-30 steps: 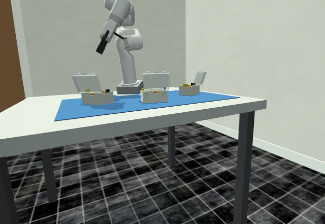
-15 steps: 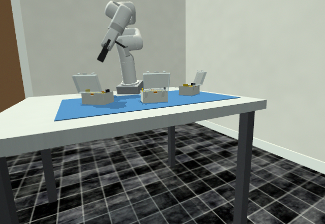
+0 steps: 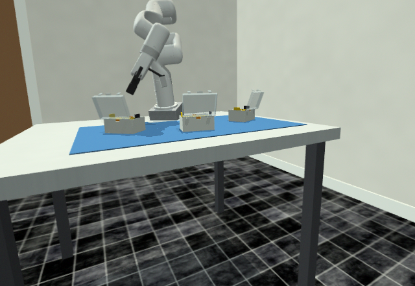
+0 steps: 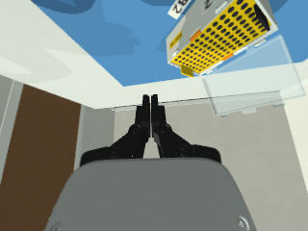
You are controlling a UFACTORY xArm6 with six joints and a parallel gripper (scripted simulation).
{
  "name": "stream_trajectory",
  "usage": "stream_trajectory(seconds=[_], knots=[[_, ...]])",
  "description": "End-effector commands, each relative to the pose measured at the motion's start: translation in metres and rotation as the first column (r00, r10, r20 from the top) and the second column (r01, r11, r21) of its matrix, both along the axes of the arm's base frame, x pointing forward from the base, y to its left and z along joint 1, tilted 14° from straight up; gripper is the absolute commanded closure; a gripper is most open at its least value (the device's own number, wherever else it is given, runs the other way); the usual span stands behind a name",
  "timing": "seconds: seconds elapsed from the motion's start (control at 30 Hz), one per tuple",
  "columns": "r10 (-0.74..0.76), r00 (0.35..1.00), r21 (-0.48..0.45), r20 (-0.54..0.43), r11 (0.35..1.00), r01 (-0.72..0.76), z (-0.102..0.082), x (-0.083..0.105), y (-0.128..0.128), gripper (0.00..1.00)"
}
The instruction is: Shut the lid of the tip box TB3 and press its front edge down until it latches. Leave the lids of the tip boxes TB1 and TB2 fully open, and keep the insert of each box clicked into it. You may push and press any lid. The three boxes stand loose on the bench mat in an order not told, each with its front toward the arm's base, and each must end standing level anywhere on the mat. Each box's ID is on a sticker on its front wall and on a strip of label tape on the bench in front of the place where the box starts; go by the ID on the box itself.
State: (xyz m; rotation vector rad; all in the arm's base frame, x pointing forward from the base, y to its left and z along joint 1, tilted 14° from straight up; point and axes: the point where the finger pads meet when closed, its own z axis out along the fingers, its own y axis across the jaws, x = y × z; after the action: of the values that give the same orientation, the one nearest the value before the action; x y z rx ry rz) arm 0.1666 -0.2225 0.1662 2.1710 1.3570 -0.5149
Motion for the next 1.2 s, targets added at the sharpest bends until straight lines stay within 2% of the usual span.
stream_trajectory(seconds=[0.0,0.3,0.37,0.53,1.17], knots=[[-0.002,1.0,-0.004,0.0,1.0,0.002,-0.023,0.007,-0.009,1.0],[-0.003,1.0,-0.004,-0.001,1.0,0.003,-0.066,0.015,-0.018,1.0],[-0.003,1.0,-0.004,-0.001,1.0,0.003,-0.066,0.015,-0.018,1.0],[-0.003,1.0,-0.004,-0.001,1.0,0.003,-0.091,0.019,-0.022,1.0],[-0.003,1.0,-0.004,-0.001,1.0,0.003,-0.091,0.019,-0.022,1.0]])
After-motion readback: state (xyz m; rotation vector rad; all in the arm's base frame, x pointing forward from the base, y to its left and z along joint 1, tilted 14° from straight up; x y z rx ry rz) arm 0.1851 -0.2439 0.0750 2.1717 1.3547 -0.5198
